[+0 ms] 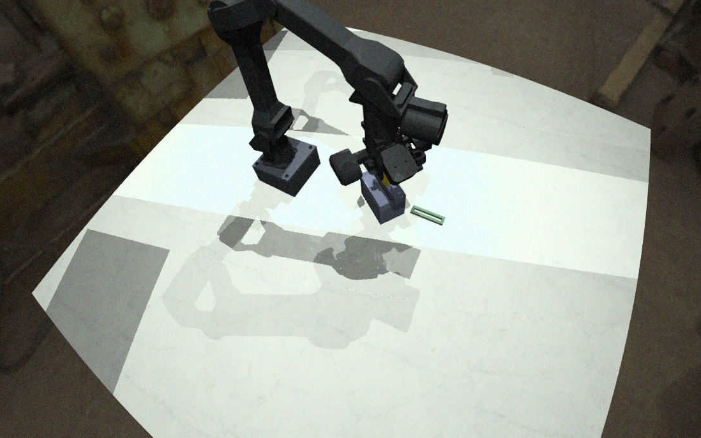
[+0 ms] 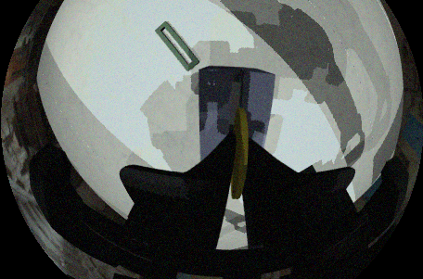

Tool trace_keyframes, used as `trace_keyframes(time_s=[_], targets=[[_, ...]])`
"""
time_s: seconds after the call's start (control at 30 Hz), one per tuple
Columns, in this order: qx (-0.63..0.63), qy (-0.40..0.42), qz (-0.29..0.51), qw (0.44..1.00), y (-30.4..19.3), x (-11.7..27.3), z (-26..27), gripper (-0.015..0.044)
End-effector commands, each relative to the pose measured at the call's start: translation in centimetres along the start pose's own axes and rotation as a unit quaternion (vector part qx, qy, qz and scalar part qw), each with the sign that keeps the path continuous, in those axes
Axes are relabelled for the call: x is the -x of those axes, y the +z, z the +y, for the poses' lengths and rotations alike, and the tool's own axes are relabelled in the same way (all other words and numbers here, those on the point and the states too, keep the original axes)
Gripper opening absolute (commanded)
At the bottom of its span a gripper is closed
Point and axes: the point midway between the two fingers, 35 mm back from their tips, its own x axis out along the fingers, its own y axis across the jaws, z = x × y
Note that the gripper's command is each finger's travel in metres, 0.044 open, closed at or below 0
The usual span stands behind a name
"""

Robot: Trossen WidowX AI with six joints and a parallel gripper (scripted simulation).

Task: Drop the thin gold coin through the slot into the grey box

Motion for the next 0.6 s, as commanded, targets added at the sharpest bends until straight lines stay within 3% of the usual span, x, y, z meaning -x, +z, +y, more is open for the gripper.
trace_keyframes(time_s=[0.0,0.57], targets=[[0.000,-0.001,0.001,1.000,-0.01,-0.30,0.01,0.0000],[-0.004,-0.001,0.001,1.000,-0.11,-0.88,-0.08,0.0000]])
